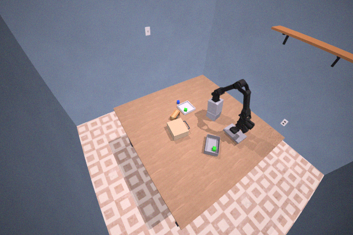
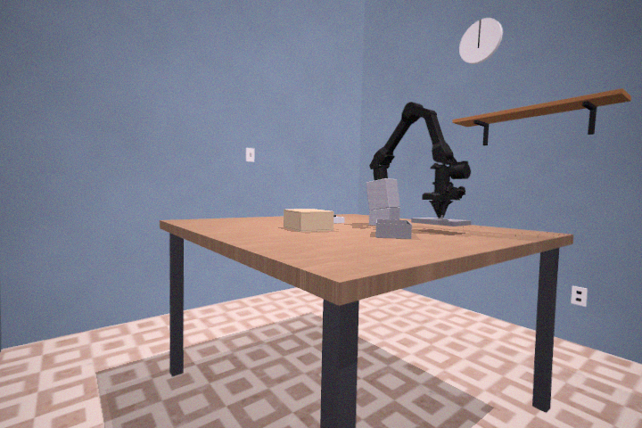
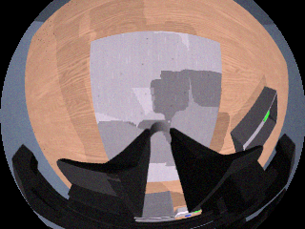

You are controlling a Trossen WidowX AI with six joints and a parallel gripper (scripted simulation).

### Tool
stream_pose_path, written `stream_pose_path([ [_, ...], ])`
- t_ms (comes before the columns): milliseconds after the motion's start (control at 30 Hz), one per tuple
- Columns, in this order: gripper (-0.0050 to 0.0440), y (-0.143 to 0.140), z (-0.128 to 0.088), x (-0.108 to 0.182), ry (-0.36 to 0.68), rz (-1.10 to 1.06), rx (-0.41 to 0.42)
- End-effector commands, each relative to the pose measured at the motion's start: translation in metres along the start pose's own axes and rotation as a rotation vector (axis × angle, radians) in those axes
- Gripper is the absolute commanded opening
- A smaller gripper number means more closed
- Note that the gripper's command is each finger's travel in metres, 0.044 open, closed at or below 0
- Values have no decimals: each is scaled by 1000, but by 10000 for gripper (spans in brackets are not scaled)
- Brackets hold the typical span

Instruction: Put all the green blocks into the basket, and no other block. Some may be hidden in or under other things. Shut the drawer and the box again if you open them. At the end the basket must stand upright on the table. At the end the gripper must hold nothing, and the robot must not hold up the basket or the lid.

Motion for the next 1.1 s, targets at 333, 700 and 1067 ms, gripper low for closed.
stream_pose_path([
  [333,0,0,22,2,11,-2,-3],
  [700,0,0,33,2,11,-2,-3],
  [1067,440,0,35,2,11,-2,-3],
])
Point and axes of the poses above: the point midway between the two fingers, 35 mm back from their tips, its own z axis out along the fingers, its own y axis across the jaws, x = y × z, the point moved 5 cm from there along -z, back along the fingers, and after that the axes turned 4 degrees about -z, right-handed, at the moved point
